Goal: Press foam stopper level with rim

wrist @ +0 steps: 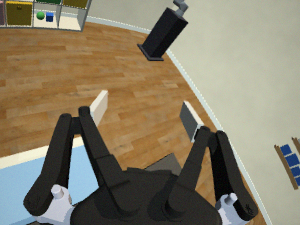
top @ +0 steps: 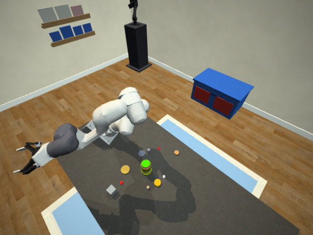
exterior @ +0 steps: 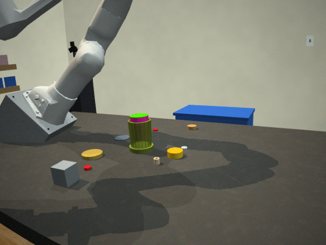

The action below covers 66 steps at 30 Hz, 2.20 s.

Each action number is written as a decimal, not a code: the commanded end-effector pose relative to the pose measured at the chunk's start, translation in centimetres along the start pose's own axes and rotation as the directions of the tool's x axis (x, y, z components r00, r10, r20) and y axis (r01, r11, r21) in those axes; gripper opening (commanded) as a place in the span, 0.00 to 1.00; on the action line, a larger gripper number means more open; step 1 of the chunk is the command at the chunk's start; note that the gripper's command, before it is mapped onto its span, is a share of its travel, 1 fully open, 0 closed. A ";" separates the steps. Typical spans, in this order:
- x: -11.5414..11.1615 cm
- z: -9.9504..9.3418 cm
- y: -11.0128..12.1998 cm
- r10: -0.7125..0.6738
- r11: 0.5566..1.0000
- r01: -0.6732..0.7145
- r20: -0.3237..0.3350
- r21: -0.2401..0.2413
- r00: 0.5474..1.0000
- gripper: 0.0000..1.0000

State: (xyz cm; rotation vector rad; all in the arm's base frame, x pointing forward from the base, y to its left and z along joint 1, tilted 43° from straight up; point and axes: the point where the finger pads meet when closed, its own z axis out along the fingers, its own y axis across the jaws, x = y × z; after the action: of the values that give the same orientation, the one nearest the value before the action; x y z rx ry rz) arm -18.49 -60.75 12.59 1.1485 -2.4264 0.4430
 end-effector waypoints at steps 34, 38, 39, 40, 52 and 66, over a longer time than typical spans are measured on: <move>-12.9 -23.0 2.2 0.230 0.957 -0.168 0.267 -0.236 0.936 0.00; -15.6 -25.0 0.9 0.229 0.965 -0.170 0.324 -0.202 0.918 0.00; -17.6 -26.7 -0.4 0.217 0.973 -0.168 0.383 -0.158 0.898 0.00; -18.4 -27.2 -0.5 0.217 0.973 -0.168 0.383 -0.158 0.898 0.00; -28.6 -35.7 -6.3 0.051 0.987 -0.133 0.600 0.093 0.798 0.00; -38.8 -45.6 -10.3 -0.218 0.925 -0.081 0.693 0.371 0.687 0.00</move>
State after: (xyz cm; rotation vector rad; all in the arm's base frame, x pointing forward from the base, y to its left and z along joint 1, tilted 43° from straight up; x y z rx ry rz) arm 19.17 -24.86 32.91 1.6214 -3.0759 0.4737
